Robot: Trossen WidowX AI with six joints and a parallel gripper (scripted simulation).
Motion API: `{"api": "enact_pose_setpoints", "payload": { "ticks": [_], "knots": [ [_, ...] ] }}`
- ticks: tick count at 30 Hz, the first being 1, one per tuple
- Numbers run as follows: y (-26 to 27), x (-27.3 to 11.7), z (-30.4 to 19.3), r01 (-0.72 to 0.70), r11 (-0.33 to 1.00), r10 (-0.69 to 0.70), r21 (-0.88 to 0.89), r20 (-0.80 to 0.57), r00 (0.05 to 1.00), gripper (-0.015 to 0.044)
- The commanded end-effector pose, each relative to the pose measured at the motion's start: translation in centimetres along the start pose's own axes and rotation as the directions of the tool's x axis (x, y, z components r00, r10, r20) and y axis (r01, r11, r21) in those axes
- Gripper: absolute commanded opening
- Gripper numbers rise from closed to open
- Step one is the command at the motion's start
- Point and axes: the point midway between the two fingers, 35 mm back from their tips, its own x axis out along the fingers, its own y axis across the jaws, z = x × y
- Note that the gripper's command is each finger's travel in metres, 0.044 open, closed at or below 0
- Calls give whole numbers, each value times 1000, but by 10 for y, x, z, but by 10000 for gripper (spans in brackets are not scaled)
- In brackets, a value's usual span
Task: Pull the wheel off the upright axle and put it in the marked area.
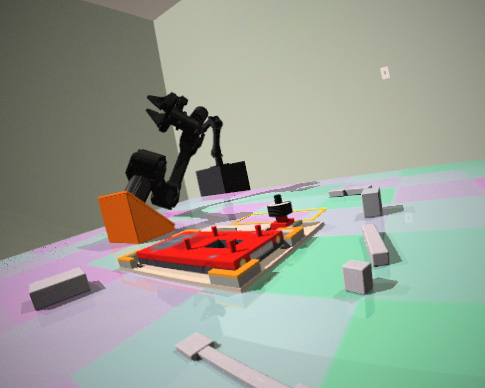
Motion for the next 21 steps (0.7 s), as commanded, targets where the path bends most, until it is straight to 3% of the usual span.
{"api": "enact_pose_setpoints", "payload": {
  "ticks": [1, 4, 11, 21],
  "knots": [
    [1, 0, 0, -3, 1000, 3, -2, 0, 1000, 374],
    [15, 3, 7, -46, 999, 46, -27, 5, 999, 300],
    [95, 14, 33, -275, 948, 278, -159, -2, 960, 300],
    [198, 13, 44, -540, 778, 541, -321, -97, 836, 300]
  ]
}}
